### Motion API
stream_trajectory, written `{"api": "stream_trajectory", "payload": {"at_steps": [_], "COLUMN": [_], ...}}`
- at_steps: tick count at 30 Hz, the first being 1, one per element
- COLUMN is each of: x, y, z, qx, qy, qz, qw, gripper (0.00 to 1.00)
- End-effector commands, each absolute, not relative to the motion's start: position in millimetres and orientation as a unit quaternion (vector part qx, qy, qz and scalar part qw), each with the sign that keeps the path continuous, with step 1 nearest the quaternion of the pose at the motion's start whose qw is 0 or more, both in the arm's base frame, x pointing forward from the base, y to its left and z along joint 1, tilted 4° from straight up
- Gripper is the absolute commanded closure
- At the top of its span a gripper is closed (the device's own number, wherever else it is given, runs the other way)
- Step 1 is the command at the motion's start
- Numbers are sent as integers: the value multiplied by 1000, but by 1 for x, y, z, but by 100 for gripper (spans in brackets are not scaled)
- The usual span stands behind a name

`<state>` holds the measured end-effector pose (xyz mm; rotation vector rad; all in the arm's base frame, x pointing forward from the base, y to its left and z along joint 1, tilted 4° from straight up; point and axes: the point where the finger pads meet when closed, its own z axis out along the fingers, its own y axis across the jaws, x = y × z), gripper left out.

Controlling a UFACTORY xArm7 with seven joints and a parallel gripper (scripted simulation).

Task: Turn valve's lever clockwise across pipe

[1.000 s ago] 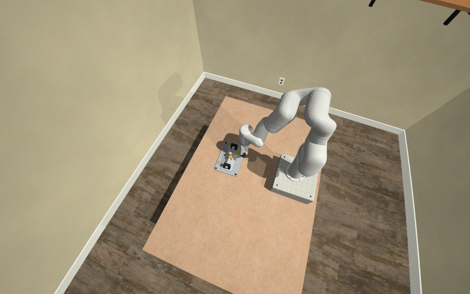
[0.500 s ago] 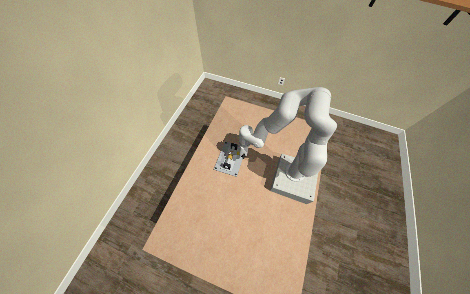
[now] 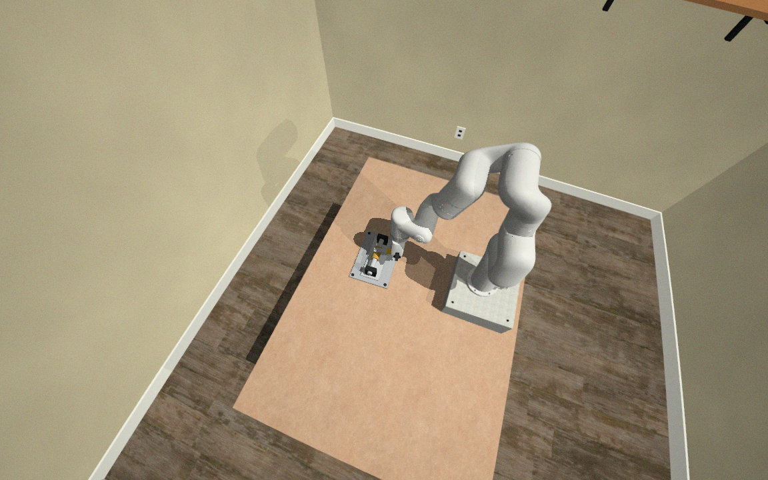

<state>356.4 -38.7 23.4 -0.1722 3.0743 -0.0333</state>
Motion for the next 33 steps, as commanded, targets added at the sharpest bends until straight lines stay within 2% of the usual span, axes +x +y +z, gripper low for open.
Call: {"api": "stream_trajectory", "payload": {"at_steps": [1, 27, 28, 33], "x": [357, 357, 357, 357], "y": [-36, -28, -28, -28], "z": [25, 24, 24, 24], "qx": [-45, -1, -1, -1], "qy": [998, 999, 999, 999], "qz": [-10, -9, -9, -9], "qw": [33, 33, 33, 33], "gripper": [100, 100, 32, 32]}}
